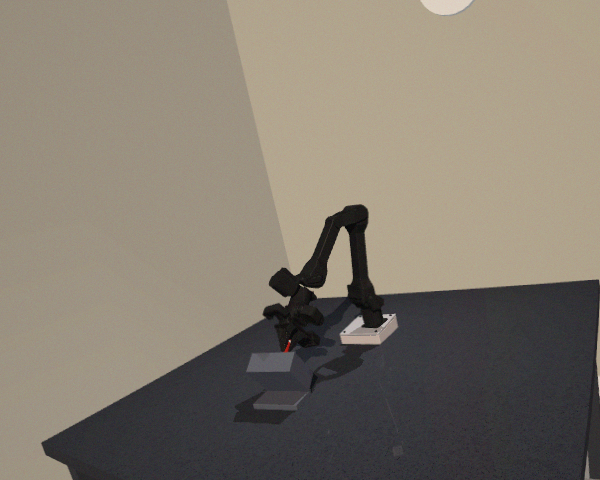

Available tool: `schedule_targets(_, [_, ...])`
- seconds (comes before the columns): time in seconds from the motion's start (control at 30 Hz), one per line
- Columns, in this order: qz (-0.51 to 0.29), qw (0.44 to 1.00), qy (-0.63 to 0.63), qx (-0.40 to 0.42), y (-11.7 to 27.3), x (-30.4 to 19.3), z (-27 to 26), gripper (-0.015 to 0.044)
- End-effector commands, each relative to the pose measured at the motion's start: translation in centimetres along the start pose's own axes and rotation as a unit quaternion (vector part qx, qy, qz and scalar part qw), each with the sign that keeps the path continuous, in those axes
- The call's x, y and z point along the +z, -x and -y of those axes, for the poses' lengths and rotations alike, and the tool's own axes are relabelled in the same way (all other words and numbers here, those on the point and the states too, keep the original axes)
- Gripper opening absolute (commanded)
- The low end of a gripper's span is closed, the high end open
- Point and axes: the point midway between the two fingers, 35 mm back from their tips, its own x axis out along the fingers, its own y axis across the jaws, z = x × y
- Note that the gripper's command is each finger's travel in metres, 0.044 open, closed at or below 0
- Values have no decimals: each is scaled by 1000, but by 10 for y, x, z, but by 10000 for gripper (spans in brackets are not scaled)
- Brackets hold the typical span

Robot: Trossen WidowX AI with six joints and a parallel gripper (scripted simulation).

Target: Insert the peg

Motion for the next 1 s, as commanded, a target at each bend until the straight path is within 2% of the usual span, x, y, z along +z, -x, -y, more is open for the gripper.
schedule_targets(0.0, [-1,1000,-3,3,-4,-1,-1,0])
schedule_targets(0.97, [-1,1000,-3,2,-16,-1,-2,0])
